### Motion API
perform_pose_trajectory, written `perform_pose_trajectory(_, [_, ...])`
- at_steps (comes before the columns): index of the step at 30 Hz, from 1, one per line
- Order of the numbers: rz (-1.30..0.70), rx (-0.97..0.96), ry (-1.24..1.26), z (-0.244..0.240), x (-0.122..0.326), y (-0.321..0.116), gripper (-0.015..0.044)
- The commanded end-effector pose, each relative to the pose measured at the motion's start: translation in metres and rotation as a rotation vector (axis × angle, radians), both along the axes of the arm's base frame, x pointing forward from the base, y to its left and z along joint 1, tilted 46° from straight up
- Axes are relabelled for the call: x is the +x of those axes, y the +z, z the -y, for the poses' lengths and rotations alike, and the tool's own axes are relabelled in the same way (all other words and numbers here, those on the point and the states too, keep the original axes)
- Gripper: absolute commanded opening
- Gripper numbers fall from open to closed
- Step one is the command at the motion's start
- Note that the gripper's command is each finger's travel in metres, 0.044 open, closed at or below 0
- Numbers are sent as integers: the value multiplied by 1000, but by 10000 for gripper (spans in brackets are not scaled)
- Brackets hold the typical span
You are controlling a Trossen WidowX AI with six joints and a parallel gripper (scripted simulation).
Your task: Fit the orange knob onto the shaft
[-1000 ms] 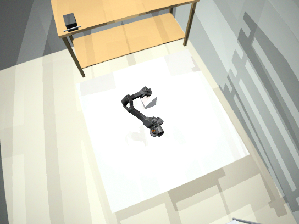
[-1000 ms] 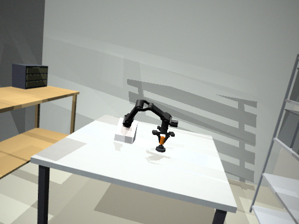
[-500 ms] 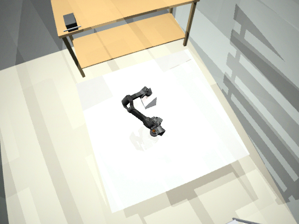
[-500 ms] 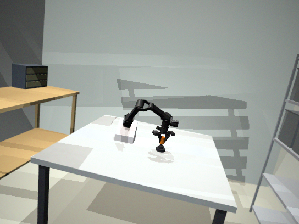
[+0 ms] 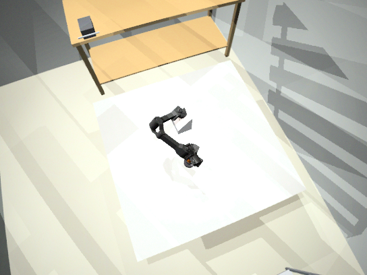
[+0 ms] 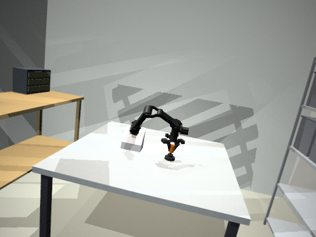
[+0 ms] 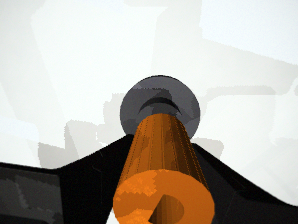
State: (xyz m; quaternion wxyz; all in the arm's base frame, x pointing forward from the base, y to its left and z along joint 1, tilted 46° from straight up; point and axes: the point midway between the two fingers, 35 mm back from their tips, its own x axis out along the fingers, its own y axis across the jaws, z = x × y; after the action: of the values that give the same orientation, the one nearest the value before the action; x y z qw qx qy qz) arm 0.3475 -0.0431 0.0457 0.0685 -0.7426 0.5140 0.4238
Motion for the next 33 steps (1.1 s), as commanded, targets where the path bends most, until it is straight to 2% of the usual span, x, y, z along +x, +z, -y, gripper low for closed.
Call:
perform_pose_trajectory(1, [2, -4, 4, -2, 0, 2, 0])
perform_pose_trajectory(6, [-16, -7, 22, -3, -2, 3, 0])
perform_pose_trajectory(12, [-147, -28, 150, -2, -5, 2, 0])
perform_pose_trajectory(33, [-146, -28, 150, -1, 0, 3, 0])
